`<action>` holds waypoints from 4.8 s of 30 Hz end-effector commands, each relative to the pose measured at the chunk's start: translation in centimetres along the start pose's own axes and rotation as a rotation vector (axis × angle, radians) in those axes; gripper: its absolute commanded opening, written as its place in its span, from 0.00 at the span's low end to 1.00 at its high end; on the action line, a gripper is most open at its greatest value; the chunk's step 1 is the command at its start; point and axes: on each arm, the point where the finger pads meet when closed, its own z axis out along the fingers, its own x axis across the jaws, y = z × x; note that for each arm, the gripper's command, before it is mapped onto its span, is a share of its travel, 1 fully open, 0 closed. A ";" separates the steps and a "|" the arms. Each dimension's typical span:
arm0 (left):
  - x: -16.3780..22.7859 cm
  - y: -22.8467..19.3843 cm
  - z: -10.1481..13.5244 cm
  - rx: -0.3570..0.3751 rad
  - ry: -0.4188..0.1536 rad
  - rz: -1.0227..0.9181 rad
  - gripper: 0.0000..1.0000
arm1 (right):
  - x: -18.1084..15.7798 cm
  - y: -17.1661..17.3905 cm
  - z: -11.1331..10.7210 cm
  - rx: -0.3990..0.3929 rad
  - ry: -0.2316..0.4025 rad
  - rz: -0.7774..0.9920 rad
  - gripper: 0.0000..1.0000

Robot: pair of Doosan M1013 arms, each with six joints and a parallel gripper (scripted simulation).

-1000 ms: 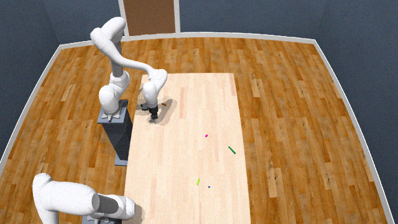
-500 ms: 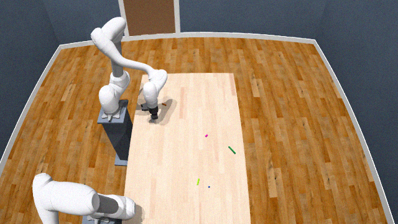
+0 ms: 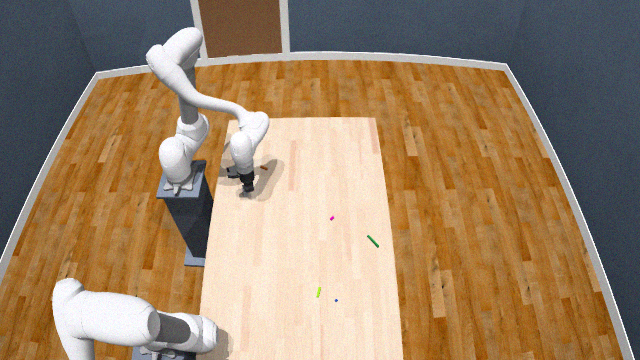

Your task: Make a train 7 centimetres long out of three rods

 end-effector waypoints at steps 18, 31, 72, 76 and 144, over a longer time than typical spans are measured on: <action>0.0 0.0 0.0 -0.001 0.000 0.000 0.36 | 0.0 0.0 0.0 -0.001 0.000 0.000 1.00; 0.0 0.0 0.0 -0.001 0.000 0.000 0.54 | 0.0 0.0 0.0 -0.001 0.000 0.000 1.00; 0.0 0.0 -9.0 -0.001 0.000 0.000 1.00 | 0.0 0.0 0.0 -0.001 0.000 0.000 1.00; 0.0 0.0 -9.0 -0.001 0.000 0.000 1.00 | 0.0 0.0 0.0 -0.001 0.000 0.000 1.00; -11.7 16.0 -10.7 -0.001 -0.001 -1.384 1.00 | 0.0 0.0 0.0 -0.001 0.000 0.000 1.00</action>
